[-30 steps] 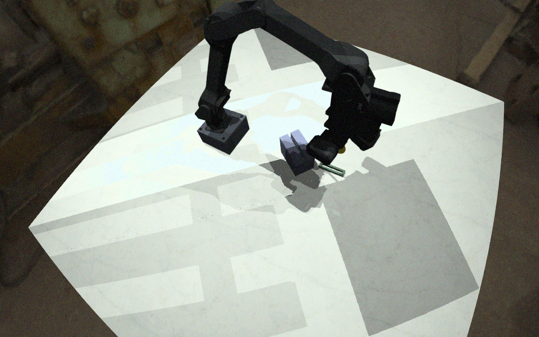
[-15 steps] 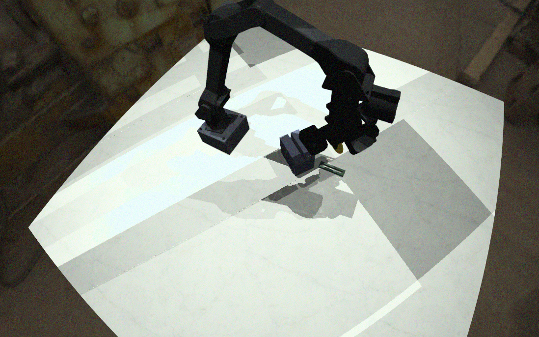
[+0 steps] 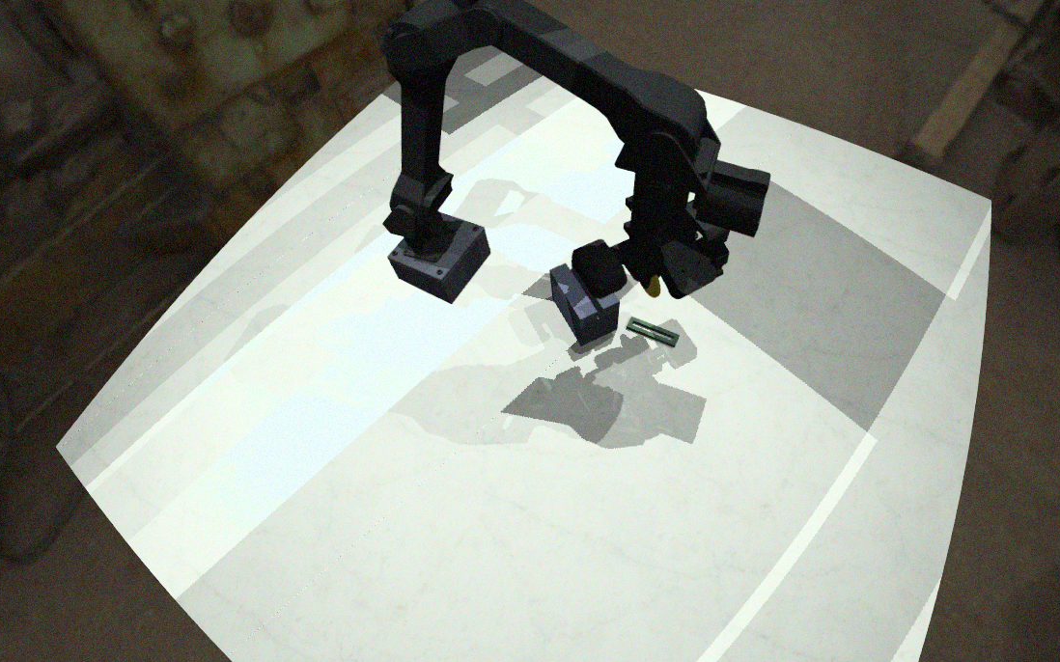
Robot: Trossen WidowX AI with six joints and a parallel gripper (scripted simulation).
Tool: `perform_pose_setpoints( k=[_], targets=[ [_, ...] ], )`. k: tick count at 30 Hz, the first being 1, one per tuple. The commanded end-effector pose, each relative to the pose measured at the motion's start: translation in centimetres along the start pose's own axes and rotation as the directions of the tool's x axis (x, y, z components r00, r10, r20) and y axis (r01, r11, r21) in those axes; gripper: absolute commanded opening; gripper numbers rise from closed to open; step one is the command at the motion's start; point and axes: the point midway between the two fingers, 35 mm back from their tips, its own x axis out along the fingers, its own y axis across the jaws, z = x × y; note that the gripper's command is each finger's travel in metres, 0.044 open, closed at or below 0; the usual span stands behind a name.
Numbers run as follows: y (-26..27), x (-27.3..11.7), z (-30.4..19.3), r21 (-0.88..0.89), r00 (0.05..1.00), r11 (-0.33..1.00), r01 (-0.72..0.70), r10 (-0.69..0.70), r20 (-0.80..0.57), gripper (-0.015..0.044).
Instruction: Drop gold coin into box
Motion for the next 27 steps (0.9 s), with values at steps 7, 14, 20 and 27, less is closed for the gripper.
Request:
perform_pose_setpoints(
  k=[7,14,20,27],
  targets=[
    [-2.0,-0.2,-1.9,0.005,1.0,1.0,-0.002,0.002,0.001,0.0],
    [-3.3,-0.2,-3.1,0.005,1.0,1.0,-0.001,0.001,0.0,0.0],
    [-4.4,0.0,-4.1,0.006,1.0,1.0,0.0,0.0,-0.001,0.0],
    [-5.6,0.2,-5.3,0.006,1.0,1.0,0.001,-0.001,-0.002,0.0]
  ],
)
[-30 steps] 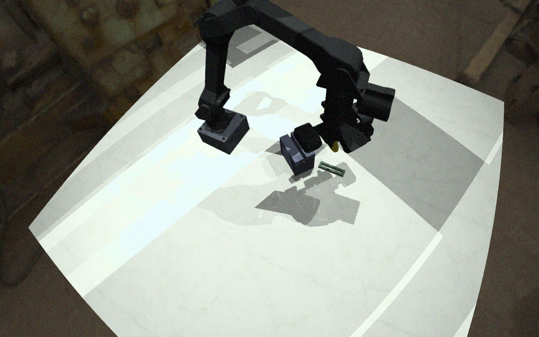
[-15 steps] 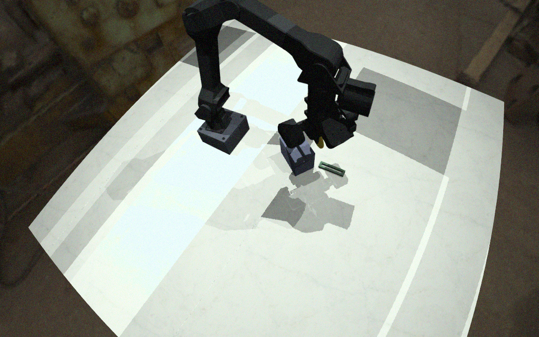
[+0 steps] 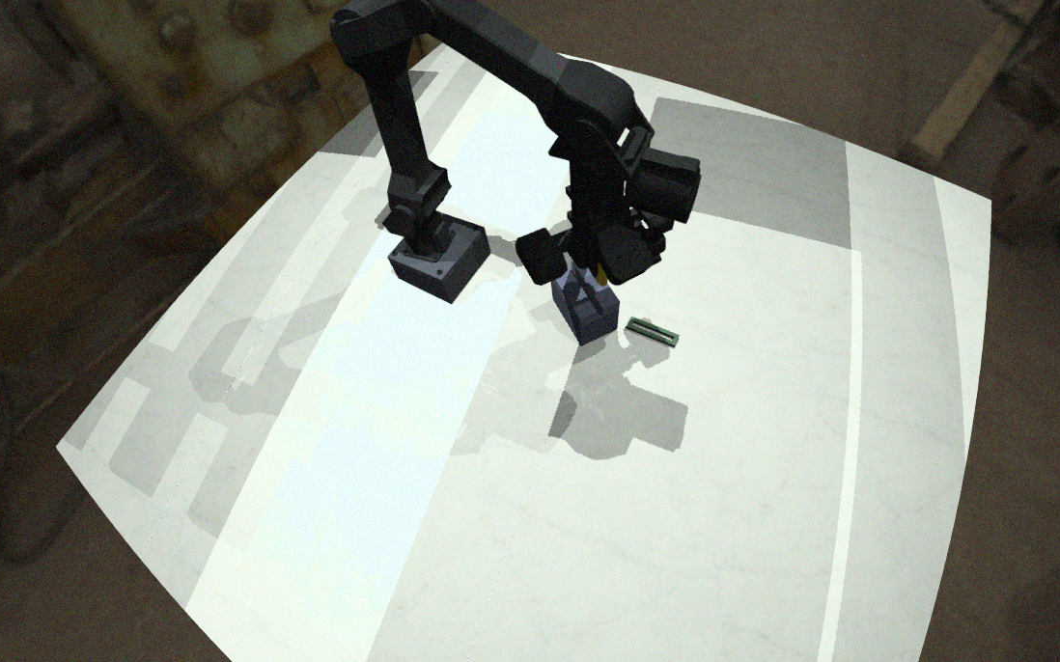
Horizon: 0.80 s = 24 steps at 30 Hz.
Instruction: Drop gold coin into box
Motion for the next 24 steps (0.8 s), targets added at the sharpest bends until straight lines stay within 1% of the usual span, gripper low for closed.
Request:
perform_pose_setpoints(
  k=[1,24],
  targets=[
    [-0.95,0.16,-0.89,-0.005,1.0,1.0,-0.001,0.001,0.002,0.0],
    [-1.13,0.16,-0.79,-0.014,1.0,1.0,0.002,-0.002,-0.002,0.0]
  ],
)
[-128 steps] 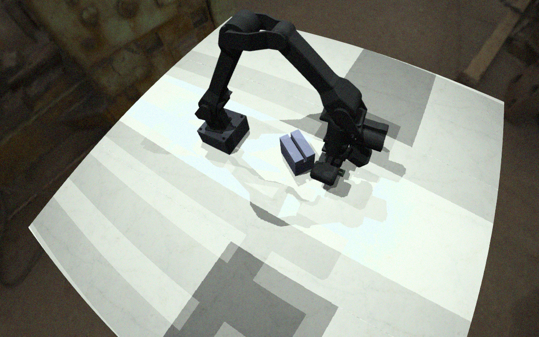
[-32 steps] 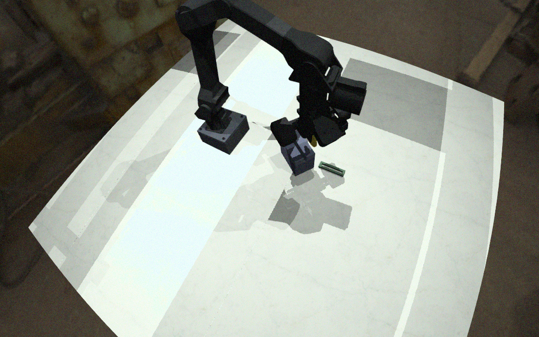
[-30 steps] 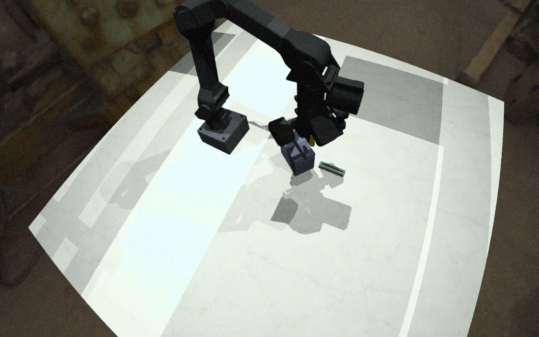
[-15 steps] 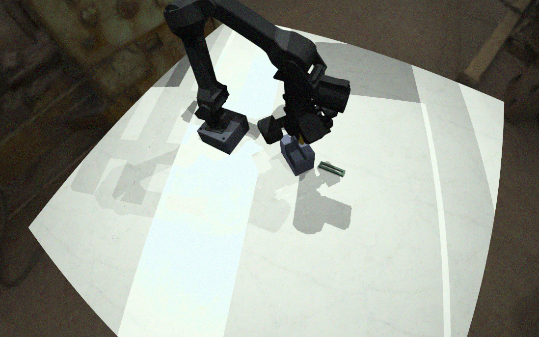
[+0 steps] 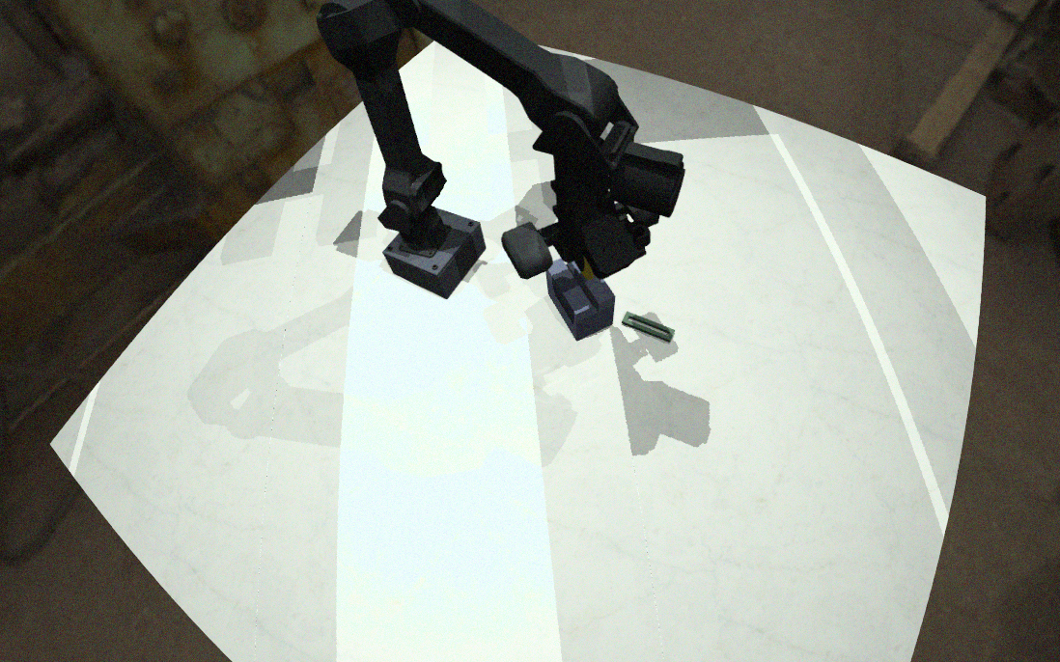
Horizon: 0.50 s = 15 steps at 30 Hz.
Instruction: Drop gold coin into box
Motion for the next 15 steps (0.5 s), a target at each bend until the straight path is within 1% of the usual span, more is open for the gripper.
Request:
perform_pose_setpoints(
  k=[1,15],
  targets=[
    [-0.21,0.05,-0.03,-0.01,1.0,1.0,0.001,-0.001,0.0,0.0],
    [-0.18,0.14,-0.29,0.003,1.0,1.0,0.0,0.0,0.0,0.0]
  ],
)
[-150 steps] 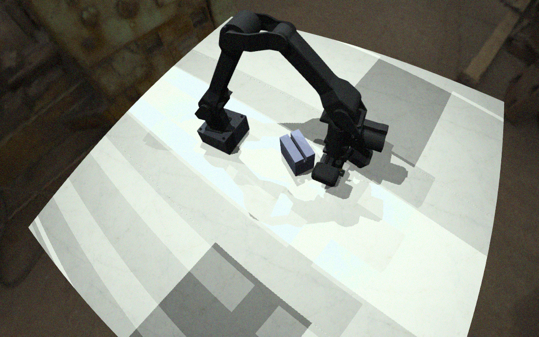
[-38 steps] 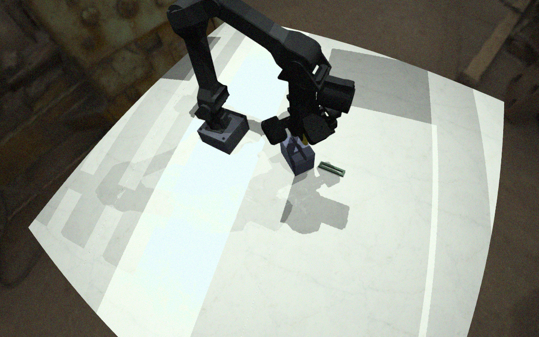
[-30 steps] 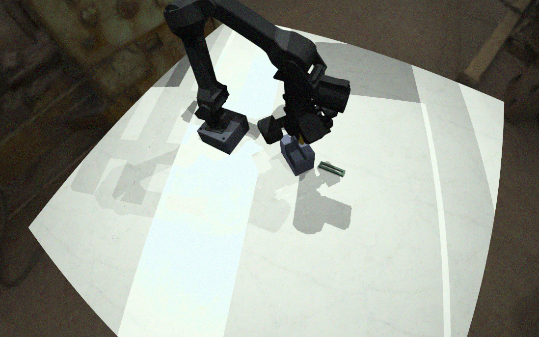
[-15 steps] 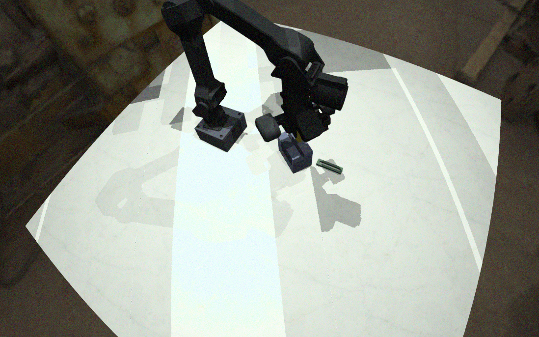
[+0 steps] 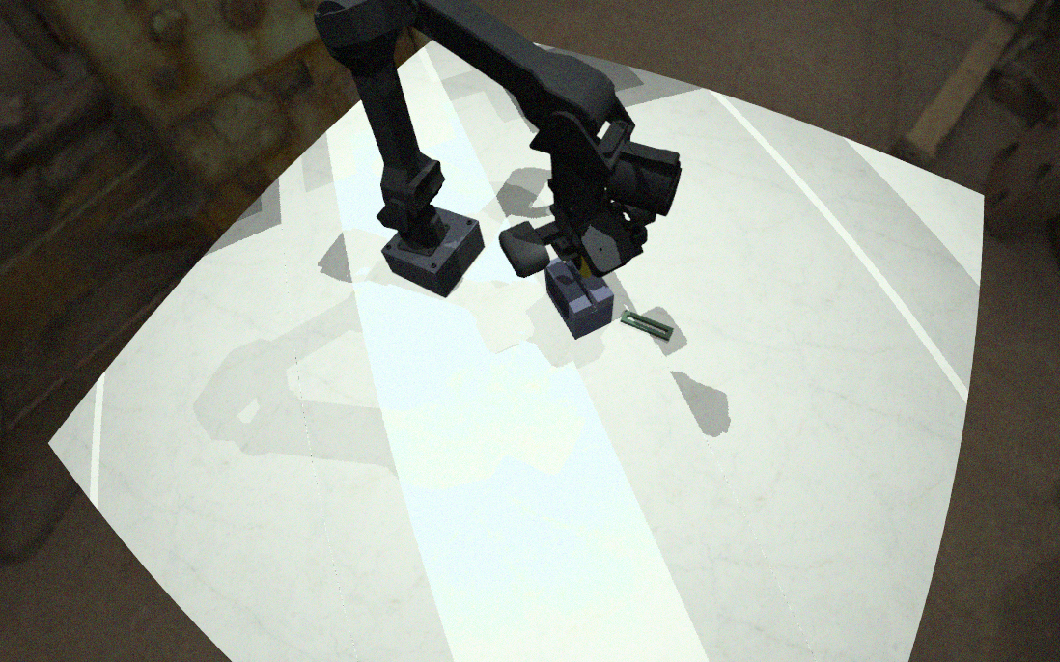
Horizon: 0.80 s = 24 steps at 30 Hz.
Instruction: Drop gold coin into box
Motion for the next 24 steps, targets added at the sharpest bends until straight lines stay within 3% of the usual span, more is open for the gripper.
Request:
perform_pose_setpoints(
  k=[1,24],
  targets=[
    [-0.06,-0.04,-0.12,0.011,1.0,1.0,0.0,0.0,0.001,0.0],
    [-0.1,-0.08,-0.13,0.009,1.0,1.0,-0.001,0.001,0.002,0.0]
  ],
)
